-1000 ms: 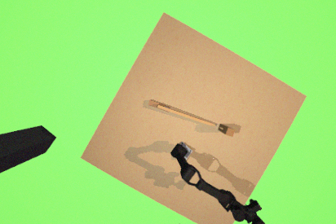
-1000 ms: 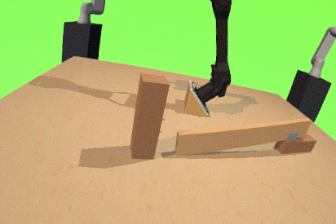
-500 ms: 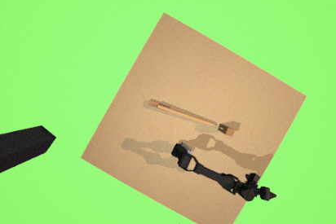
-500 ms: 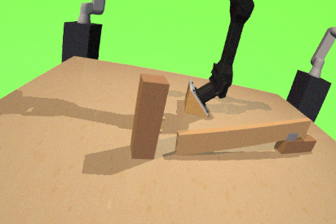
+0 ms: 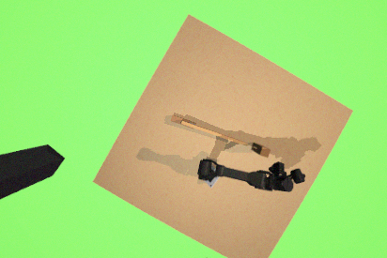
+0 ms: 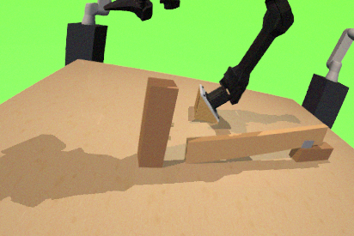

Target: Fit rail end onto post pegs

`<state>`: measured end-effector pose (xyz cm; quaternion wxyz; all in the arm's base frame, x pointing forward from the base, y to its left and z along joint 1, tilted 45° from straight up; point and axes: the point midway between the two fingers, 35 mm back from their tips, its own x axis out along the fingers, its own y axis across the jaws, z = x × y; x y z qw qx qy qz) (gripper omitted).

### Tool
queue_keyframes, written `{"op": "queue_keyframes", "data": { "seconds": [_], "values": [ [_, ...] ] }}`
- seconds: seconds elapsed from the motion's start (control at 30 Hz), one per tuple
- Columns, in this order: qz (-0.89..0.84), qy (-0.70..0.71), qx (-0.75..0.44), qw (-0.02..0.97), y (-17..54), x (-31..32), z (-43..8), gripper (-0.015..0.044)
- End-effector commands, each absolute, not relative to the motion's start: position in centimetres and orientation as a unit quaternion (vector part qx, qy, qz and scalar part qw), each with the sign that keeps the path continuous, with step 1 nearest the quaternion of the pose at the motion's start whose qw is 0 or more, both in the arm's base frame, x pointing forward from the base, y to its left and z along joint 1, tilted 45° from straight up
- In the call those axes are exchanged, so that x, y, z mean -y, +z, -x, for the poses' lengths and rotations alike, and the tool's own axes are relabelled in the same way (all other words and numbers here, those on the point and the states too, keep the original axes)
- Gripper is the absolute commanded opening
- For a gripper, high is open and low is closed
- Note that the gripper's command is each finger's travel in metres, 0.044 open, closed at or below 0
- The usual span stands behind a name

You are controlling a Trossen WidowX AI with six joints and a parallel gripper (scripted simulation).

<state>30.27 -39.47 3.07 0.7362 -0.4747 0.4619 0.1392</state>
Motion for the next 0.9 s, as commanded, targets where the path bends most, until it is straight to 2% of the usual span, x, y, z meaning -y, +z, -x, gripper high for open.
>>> {"op": "queue_keyframes", "data": {
  "seconds": [0.0,0.33,0.57,0.73,0.87],
  "values": [
    [0.469,0.207,-0.435,0.74,4.3,34.1,-32.5,0.044],
    [0.441,0.39,-0.358,0.725,8.1,18.9,-34.9,0.044],
    [0.42,0.552,-0.283,0.663,6.2,11.3,-32.2,0.044],
    [0.379,0.68,-0.185,0.6,5.3,5.4,-28.6,0.044],
    [0.371,0.694,-0.17,0.593,5.3,4.7,-28.1,0.044]
  ]
}}
